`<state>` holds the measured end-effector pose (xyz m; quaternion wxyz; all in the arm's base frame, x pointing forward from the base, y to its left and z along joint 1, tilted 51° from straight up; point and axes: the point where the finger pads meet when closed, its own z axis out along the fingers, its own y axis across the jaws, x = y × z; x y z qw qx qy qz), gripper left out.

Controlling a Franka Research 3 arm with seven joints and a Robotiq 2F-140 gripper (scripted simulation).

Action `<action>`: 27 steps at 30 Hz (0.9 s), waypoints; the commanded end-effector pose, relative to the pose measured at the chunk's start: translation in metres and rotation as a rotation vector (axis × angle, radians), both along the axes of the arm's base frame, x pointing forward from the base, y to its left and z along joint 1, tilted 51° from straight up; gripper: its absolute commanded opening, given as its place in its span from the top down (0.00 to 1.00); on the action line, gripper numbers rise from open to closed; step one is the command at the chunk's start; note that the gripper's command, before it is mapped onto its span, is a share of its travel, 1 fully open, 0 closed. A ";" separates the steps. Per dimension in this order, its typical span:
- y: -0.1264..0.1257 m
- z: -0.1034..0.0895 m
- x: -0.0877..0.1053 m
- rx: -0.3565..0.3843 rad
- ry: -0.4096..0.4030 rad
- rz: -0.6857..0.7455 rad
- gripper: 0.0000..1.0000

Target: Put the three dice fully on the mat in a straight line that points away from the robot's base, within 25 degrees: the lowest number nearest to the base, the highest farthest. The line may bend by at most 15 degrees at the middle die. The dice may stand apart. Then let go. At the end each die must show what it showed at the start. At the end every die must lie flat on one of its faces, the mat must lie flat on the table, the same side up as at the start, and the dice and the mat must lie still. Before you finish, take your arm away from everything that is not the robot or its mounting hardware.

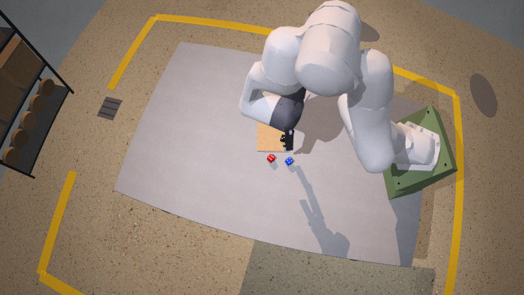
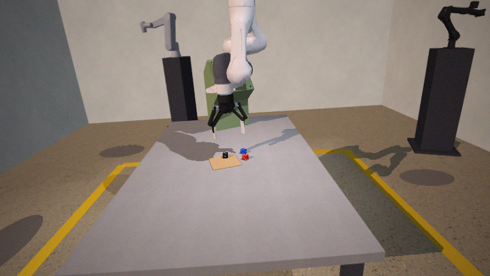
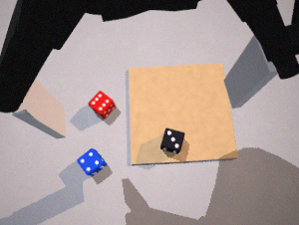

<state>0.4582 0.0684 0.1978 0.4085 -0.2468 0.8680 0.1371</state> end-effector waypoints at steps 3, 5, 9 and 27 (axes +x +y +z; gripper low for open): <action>0.005 0.002 -0.002 -0.130 -0.128 0.112 0.00; 0.007 0.002 -0.003 -0.153 -0.144 0.134 0.00; 0.010 0.003 -0.005 -0.202 -0.179 0.181 0.00; 0.022 0.004 -0.010 -0.394 -0.308 0.362 0.00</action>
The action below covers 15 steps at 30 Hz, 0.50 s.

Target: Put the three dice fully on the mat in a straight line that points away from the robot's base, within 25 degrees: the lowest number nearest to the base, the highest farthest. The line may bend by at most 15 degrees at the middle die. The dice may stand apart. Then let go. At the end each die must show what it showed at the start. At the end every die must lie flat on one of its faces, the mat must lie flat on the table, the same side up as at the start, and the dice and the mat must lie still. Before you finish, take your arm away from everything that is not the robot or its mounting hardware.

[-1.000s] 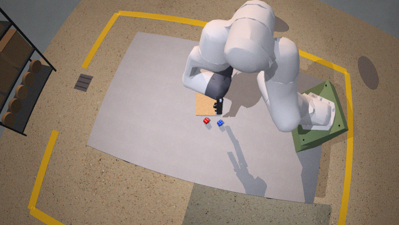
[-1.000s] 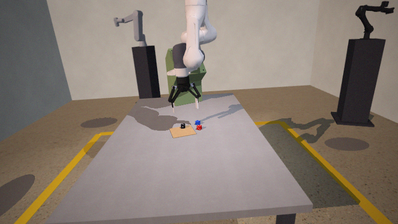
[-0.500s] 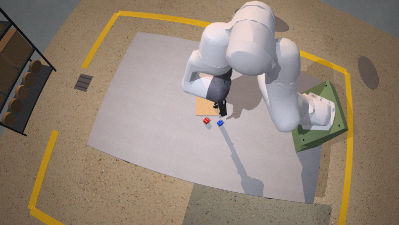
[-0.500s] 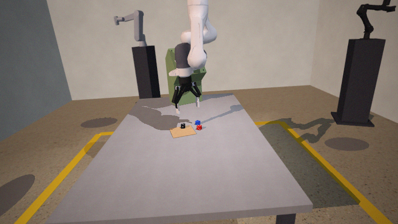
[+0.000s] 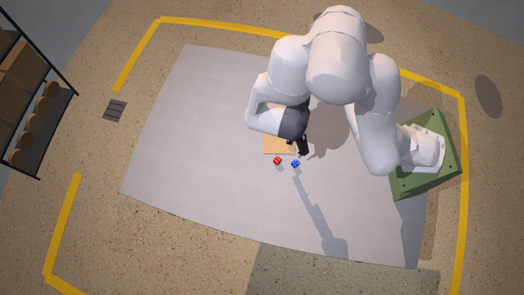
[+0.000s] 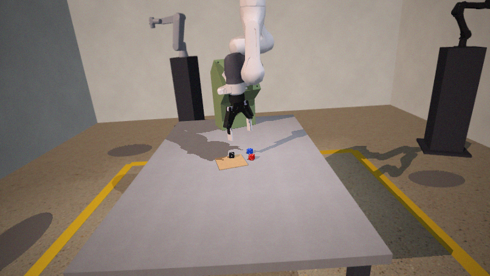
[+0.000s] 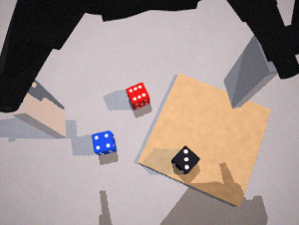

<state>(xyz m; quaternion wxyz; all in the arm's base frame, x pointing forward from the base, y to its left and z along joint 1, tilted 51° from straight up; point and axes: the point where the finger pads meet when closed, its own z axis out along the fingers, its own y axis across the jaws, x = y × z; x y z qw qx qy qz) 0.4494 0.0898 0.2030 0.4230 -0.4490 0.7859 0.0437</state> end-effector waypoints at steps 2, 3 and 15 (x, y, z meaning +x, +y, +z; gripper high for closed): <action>0.002 -0.001 -0.002 -0.106 -0.135 0.082 0.00; 0.002 -0.001 -0.002 -0.106 -0.135 0.082 0.00; 0.009 -0.002 -0.007 -0.238 -0.224 0.208 0.00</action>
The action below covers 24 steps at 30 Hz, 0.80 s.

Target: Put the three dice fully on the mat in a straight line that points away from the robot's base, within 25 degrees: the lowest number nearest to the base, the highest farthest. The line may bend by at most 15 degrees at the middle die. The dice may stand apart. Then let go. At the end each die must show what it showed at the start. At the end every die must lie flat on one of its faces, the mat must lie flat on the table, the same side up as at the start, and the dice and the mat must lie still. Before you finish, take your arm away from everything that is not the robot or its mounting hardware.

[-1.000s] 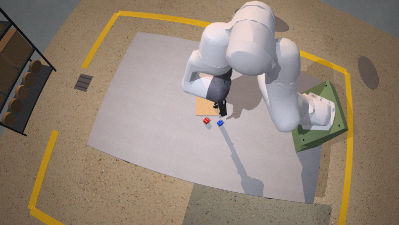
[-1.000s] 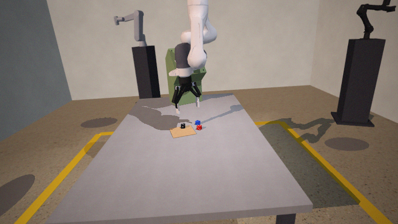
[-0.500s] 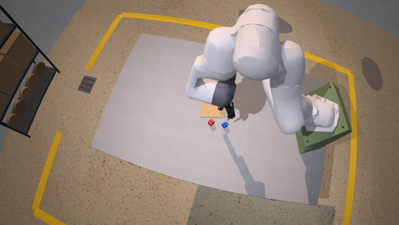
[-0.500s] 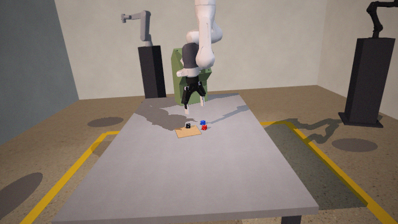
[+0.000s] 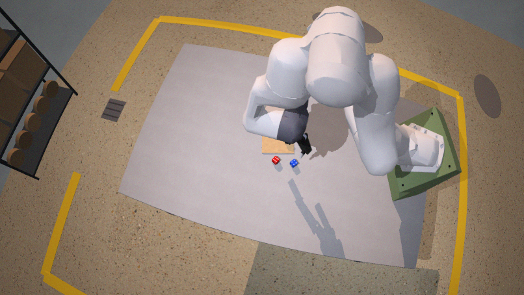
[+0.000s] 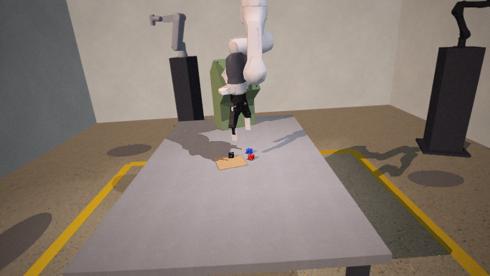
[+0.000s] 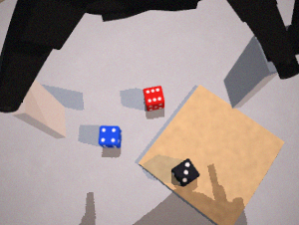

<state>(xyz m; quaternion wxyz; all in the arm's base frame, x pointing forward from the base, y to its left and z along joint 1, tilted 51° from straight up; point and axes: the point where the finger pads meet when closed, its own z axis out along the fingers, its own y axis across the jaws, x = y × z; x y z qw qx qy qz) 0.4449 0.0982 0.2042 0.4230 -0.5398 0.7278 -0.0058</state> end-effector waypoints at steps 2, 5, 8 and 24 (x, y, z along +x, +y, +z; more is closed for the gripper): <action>0.002 -0.003 -0.003 -0.102 -0.138 0.079 0.00; 0.003 -0.003 -0.004 -0.121 -0.151 0.098 0.00; 0.005 -0.004 -0.005 -0.157 -0.175 0.133 0.00; 0.012 -0.006 -0.010 -0.294 -0.264 0.263 0.00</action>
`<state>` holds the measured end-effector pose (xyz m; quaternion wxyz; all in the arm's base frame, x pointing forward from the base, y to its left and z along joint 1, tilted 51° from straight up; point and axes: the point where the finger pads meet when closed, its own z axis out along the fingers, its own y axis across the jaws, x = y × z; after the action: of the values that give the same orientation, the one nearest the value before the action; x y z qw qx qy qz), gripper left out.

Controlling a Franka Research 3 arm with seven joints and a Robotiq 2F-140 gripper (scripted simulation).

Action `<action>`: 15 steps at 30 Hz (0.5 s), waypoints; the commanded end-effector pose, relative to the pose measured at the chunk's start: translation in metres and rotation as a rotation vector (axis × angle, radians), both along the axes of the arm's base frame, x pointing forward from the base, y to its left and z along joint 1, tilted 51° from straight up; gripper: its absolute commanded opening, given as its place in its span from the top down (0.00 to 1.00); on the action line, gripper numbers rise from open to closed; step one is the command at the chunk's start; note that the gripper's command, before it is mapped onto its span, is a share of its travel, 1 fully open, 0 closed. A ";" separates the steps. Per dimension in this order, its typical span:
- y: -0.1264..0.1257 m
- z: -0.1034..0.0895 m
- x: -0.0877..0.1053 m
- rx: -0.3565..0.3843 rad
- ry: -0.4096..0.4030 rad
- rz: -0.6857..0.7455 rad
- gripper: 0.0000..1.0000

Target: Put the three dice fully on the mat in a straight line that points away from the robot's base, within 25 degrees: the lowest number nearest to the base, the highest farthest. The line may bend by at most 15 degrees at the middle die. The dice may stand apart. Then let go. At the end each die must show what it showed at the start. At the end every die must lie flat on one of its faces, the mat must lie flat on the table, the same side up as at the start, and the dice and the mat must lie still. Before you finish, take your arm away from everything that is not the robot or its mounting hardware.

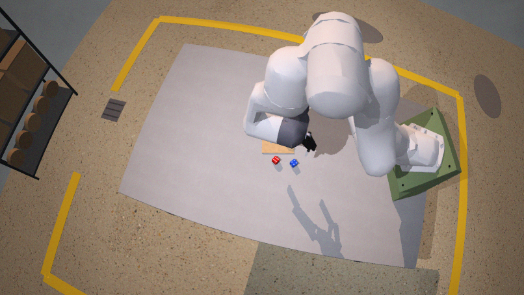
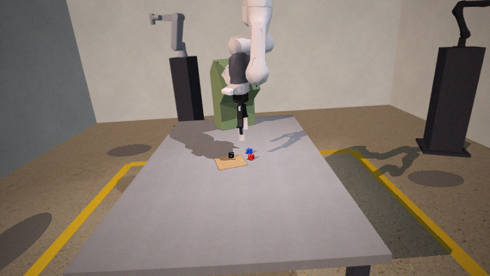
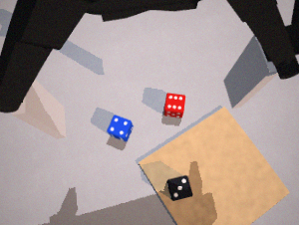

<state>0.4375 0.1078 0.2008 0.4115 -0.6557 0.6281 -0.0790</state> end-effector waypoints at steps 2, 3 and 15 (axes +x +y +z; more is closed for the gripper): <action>0.004 -0.003 -0.003 -0.094 -0.138 0.083 0.00; 0.004 -0.004 -0.004 -0.104 -0.143 0.092 0.00; 0.009 -0.006 -0.007 -0.207 -0.209 0.191 0.00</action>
<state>0.4323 0.1134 0.1969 0.3999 -0.7167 0.5575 -0.1250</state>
